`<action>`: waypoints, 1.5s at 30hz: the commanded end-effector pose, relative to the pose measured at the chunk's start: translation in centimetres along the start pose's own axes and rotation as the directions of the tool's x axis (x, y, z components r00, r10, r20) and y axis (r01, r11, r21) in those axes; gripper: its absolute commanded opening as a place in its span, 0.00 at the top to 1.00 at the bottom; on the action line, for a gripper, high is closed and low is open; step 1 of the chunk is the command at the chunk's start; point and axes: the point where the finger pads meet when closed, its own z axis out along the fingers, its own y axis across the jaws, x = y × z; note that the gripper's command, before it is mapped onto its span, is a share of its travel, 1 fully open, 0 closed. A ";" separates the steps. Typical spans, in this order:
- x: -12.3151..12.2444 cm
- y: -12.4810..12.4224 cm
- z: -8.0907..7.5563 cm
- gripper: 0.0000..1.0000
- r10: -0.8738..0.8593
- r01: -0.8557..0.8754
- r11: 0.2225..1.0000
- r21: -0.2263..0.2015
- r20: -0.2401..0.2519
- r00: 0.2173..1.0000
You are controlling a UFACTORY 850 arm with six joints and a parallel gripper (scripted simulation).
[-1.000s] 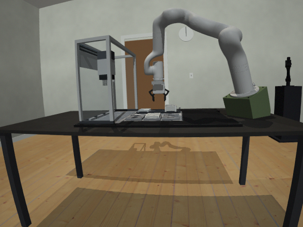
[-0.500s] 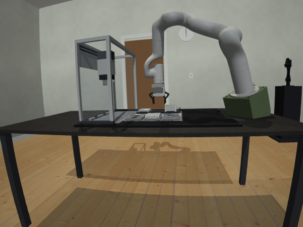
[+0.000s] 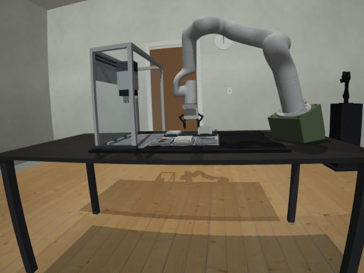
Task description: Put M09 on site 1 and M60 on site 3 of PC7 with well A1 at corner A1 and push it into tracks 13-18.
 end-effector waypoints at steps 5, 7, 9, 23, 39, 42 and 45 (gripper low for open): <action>-0.1 0.1 0.7 0.00 0.000 0.000 1.000 -0.002 0.001 1.000; -0.1 0.1 0.7 0.00 0.000 0.000 1.000 -0.002 0.001 1.000; -0.1 0.1 0.7 0.00 0.000 0.000 1.000 -0.002 0.001 1.000; -0.1 0.1 1.3 0.00 0.000 0.000 1.000 -0.002 0.001 1.000; -0.1 0.1 2.2 0.00 0.000 0.000 1.000 -0.002 0.001 1.000; -0.1 0.1 2.4 0.00 0.000 0.000 1.000 -0.002 0.001 1.000; -0.1 0.1 2.6 0.00 0.000 0.000 1.000 -0.002 0.001 1.000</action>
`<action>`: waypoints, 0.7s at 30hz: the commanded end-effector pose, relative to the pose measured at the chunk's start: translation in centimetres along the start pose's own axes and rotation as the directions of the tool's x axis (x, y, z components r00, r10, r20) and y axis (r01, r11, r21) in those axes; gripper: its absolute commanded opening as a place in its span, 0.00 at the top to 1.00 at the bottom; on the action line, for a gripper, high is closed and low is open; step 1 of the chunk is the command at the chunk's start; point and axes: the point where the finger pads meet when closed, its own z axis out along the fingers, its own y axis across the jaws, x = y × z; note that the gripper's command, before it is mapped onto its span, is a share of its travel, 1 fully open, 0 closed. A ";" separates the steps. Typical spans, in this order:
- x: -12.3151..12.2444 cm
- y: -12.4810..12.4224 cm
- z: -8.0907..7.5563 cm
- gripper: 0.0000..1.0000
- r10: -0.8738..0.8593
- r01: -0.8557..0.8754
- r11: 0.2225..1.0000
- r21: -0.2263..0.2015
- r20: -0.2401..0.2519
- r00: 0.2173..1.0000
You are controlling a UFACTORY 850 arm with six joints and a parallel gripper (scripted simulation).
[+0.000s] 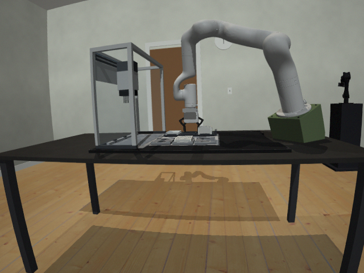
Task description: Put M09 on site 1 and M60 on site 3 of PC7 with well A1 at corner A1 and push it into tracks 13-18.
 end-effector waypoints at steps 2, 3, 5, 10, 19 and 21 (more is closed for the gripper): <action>0.0 0.1 0.3 0.00 0.000 0.000 1.000 -0.002 0.001 1.000; 0.0 0.1 0.3 0.00 0.000 0.000 1.000 -0.002 0.001 1.000; 0.0 0.1 0.3 0.00 0.000 0.000 1.000 -0.002 0.001 1.000; 0.0 0.1 0.3 0.00 0.000 0.000 1.000 -0.002 0.001 1.000; 0.2 0.1 0.3 0.00 0.000 0.000 1.000 -0.002 0.001 1.000; 0.3 0.1 0.3 0.00 0.000 0.000 1.000 -0.002 0.001 1.000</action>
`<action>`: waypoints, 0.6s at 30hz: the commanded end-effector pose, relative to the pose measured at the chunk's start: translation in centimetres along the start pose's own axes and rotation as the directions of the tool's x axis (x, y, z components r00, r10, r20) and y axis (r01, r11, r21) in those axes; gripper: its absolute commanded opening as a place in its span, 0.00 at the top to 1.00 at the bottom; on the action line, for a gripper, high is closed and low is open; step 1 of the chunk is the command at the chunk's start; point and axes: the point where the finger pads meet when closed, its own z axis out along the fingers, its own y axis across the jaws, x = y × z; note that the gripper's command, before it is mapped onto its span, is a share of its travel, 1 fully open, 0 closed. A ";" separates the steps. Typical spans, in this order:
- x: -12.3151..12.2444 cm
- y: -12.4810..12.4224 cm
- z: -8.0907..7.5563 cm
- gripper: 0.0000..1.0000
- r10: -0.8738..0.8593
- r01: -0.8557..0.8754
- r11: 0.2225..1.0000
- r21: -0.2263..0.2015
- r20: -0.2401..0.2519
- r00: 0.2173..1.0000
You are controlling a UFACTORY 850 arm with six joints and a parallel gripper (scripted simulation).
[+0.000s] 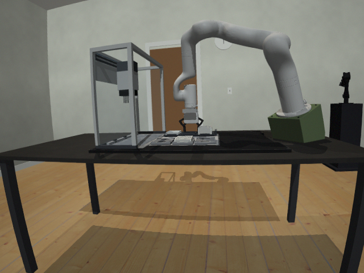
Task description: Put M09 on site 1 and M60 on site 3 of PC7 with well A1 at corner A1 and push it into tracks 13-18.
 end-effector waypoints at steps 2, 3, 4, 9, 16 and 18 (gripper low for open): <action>0.2 0.1 -0.1 0.00 0.000 0.000 1.000 -0.002 0.001 1.000; 0.2 0.1 -0.1 0.00 0.000 0.000 1.000 -0.002 0.001 1.000; 0.3 0.1 -0.1 0.00 0.000 0.000 1.000 -0.002 0.001 1.000; 0.5 0.1 -0.1 0.00 0.000 0.000 1.000 -0.002 0.001 1.000; 0.9 0.1 -0.1 0.00 0.000 0.000 1.000 -0.002 0.001 1.000; 0.9 0.1 -0.1 0.00 0.000 0.000 1.000 -0.002 0.001 1.000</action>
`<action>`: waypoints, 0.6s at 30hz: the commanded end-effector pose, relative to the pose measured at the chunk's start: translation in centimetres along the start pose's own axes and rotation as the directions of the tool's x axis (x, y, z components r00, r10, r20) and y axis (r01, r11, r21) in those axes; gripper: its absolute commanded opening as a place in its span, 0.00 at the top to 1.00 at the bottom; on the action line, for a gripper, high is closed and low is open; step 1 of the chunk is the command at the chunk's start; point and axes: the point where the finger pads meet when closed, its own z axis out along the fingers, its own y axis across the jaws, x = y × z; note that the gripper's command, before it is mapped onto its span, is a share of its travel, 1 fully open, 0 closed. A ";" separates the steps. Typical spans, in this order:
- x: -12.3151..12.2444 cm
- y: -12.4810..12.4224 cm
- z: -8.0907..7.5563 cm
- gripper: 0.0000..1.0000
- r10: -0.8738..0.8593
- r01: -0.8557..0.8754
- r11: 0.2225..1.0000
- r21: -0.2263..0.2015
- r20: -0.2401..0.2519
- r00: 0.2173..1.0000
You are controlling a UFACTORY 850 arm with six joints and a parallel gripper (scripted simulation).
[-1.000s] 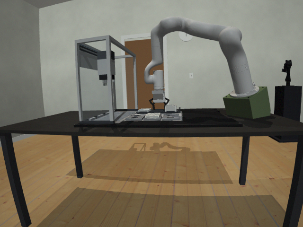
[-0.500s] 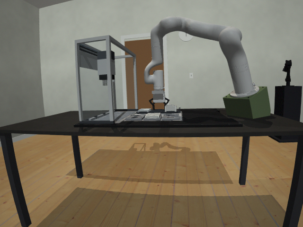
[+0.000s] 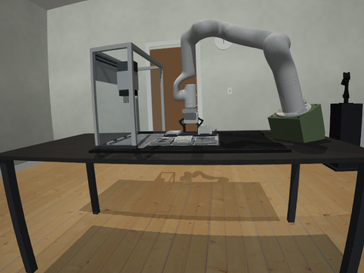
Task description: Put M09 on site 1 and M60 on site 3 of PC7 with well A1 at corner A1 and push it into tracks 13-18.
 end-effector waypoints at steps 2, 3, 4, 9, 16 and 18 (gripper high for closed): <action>0.2 0.1 -0.1 0.00 0.000 0.000 1.000 -0.002 0.001 1.000; 0.2 0.1 -0.1 0.00 0.000 0.000 1.000 -0.002 0.001 1.000; 0.3 0.1 -0.1 0.00 0.000 0.000 1.000 -0.002 0.001 1.000; 0.5 0.1 -0.1 0.00 0.000 0.000 1.000 -0.002 0.001 1.000; 0.9 0.1 -0.1 0.00 0.000 0.000 1.000 -0.002 0.001 1.000; 0.9 0.1 -0.1 0.00 0.000 0.000 1.000 -0.002 0.001 1.000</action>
